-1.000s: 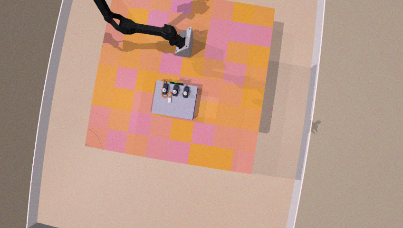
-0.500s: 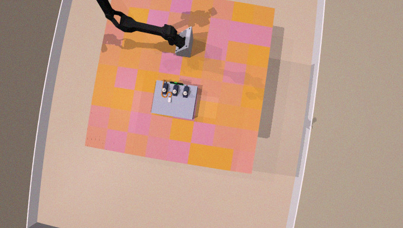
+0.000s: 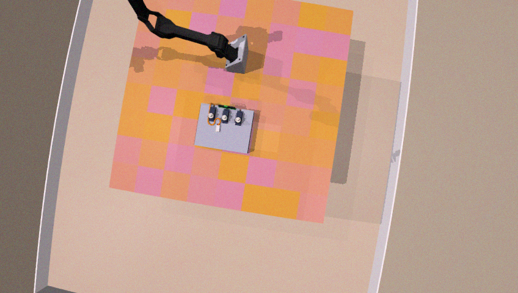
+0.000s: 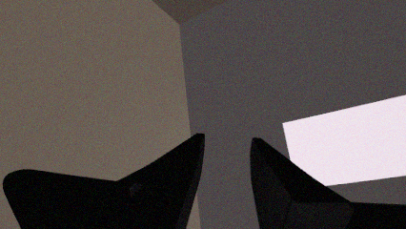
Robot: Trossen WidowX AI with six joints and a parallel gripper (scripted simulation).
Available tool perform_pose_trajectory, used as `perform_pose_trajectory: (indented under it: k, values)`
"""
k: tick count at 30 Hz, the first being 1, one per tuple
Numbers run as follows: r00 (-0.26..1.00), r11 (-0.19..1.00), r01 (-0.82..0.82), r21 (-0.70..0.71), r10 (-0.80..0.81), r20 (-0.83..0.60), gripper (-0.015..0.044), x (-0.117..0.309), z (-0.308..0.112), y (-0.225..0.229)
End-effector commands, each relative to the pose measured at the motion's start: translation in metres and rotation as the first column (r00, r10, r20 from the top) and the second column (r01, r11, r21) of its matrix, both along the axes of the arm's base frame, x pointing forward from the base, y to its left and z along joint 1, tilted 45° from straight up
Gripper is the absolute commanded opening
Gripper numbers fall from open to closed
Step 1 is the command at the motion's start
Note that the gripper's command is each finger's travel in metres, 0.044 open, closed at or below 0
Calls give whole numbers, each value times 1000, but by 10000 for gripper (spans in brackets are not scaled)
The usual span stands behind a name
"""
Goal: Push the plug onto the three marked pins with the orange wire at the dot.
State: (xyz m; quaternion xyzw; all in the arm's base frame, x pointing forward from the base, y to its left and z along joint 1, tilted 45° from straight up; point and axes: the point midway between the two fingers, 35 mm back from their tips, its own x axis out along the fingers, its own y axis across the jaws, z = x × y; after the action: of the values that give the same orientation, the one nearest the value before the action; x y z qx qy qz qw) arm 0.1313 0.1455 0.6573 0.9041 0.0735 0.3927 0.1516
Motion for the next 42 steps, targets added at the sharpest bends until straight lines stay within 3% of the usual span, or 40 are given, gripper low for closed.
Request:
perform_pose_trajectory:
  k: [1,20,42]
  values:
    - [995,991,92,-96,-89,36,115,7,-8,3]
    - [890,773,455,-442,-393,230,115,46,-49,10]
    - [677,236,697,-677,-528,512,115,99,-111,-2]
